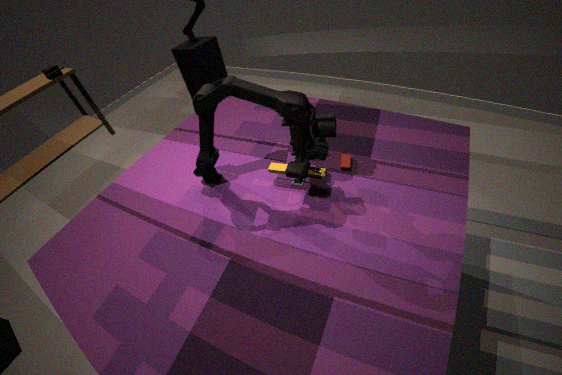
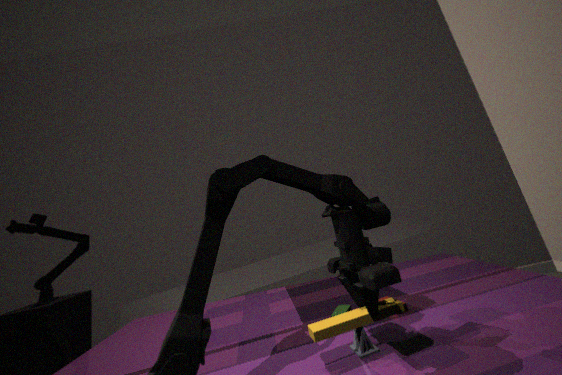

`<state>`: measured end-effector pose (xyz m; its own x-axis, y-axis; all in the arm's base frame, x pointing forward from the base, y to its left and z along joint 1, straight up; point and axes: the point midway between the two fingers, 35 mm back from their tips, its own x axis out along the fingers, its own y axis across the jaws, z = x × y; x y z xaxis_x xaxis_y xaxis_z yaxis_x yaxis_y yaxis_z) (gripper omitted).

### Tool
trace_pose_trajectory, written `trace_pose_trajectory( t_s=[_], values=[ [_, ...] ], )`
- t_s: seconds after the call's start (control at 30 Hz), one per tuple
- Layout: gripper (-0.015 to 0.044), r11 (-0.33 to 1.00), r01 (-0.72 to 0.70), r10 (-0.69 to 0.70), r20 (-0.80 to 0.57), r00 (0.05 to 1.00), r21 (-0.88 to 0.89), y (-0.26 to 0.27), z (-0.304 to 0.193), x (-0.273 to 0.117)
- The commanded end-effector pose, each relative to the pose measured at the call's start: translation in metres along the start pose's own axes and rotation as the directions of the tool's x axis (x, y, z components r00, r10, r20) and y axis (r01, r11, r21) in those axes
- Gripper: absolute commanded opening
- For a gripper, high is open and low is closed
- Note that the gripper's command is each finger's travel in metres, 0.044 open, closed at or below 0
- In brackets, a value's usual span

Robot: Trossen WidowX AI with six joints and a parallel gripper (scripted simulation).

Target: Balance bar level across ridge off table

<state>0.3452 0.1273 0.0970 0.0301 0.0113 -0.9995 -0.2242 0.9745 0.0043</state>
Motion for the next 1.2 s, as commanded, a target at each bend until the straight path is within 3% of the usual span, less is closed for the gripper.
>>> trace_pose_trajectory(
  t_s=[0.0, 0.77, 0.97, 1.17],
  values=[
    [0.0, 1.0, 0.0, 0.0, 0.0, 1.0, 0.0, 0.0, 0.0, 0.0],
    [0.0, 1.0, 0.0, 0.0, 0.0, 1.0, 0.0, 0.0, 0.0, 0.0],
    [0.0157, 1.0, 0.0, 0.0, 0.0, 1.0, 0.0, 0.0, 0.0, 0.0],
    [0.0167, 1.0, 0.0, 0.0, 0.0, 1.0, 0.0, 0.0, 0.0, 0.0]
  ],
)
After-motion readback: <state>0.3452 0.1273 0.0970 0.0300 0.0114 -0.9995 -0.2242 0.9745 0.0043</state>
